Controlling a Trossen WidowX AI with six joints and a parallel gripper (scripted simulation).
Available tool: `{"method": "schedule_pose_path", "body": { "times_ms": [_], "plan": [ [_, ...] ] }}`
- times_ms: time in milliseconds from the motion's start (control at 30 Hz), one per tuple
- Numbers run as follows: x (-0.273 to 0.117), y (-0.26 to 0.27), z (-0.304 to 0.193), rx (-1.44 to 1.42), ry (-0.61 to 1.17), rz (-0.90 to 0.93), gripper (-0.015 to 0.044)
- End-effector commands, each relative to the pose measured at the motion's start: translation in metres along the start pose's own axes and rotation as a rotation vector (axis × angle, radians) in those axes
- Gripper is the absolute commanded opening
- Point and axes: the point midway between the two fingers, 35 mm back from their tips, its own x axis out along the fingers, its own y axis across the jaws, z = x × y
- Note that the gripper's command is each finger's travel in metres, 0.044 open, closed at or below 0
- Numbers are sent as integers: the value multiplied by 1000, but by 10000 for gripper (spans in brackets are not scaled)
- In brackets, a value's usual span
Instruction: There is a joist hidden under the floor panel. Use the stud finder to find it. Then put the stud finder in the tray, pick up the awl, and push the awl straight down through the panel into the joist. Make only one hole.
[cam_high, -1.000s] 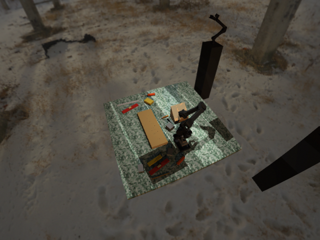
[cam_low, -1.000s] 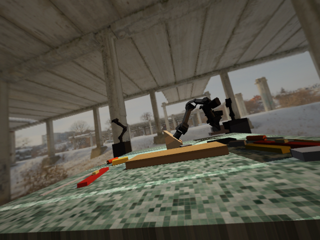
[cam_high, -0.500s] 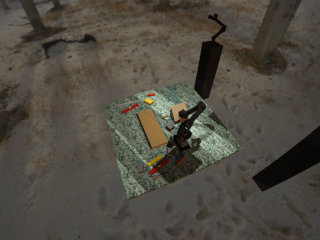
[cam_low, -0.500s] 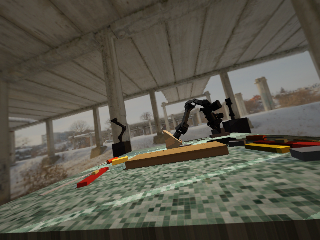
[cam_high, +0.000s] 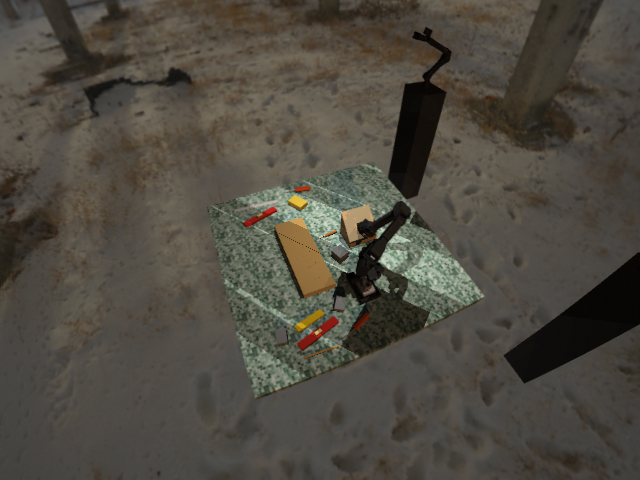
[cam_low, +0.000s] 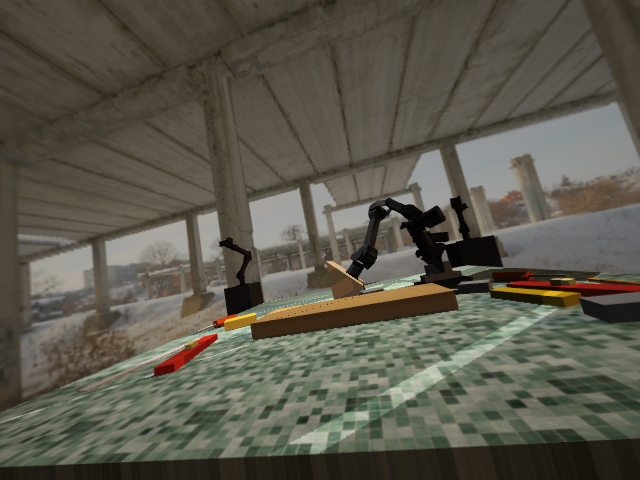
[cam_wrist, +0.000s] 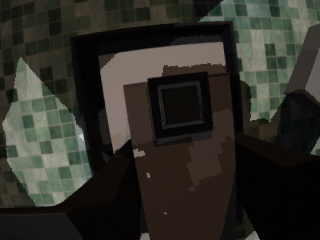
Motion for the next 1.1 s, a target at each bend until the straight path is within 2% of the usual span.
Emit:
{"method": "schedule_pose_path", "body": {
  "times_ms": [0, 667, 1067],
  "plan": [
    [4, 1, -2, 7, 0, -2, 0],
    [22, 2, -7, 8, -5, -2, 0],
    [21, 2, -6, 2, -7, -1, 315]
  ]
}}
